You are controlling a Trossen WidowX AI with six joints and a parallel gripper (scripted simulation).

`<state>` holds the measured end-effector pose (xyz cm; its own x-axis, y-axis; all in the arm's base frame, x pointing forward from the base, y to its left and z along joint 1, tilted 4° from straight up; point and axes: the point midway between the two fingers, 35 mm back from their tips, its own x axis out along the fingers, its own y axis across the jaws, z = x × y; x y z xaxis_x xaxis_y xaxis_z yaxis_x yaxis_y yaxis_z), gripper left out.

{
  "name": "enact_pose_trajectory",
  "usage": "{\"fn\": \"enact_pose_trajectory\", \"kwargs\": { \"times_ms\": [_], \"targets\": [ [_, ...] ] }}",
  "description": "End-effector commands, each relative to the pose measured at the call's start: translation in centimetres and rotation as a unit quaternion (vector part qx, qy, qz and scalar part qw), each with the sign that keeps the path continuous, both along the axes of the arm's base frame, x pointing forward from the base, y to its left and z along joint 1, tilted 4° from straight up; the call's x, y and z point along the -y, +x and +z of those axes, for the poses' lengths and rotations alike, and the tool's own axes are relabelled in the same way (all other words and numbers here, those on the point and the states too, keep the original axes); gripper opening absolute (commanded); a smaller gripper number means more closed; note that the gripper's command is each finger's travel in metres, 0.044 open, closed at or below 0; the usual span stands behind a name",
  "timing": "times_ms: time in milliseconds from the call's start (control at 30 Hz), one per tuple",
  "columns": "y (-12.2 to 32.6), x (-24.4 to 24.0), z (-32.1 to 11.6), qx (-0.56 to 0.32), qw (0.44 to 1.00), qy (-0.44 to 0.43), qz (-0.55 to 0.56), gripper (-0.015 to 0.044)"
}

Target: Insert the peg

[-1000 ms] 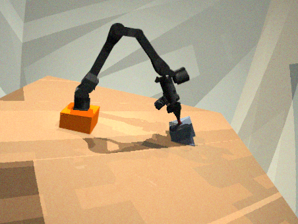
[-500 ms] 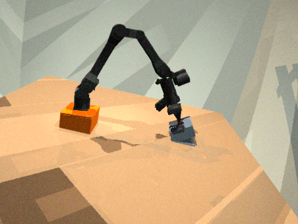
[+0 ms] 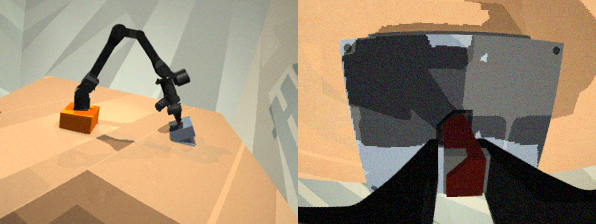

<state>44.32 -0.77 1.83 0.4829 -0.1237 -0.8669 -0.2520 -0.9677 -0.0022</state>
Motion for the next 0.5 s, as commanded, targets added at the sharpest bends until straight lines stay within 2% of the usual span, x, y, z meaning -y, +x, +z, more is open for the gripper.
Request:
{"fn": "enact_pose_trajectory", "kwargs": {
  "times_ms": [0,333,467],
  "targets": [
    [-0.02,-0.01,-0.03,0.0,1.0,0.0,0.0,0.0184],
    [-0.16,-0.06,0.33,-0.001,1.0,0.0,0.001,0.044],
    [-0.39,-0.14,0.91,-0.001,1.0,0.0,0.001,0.044]
  ]
}}
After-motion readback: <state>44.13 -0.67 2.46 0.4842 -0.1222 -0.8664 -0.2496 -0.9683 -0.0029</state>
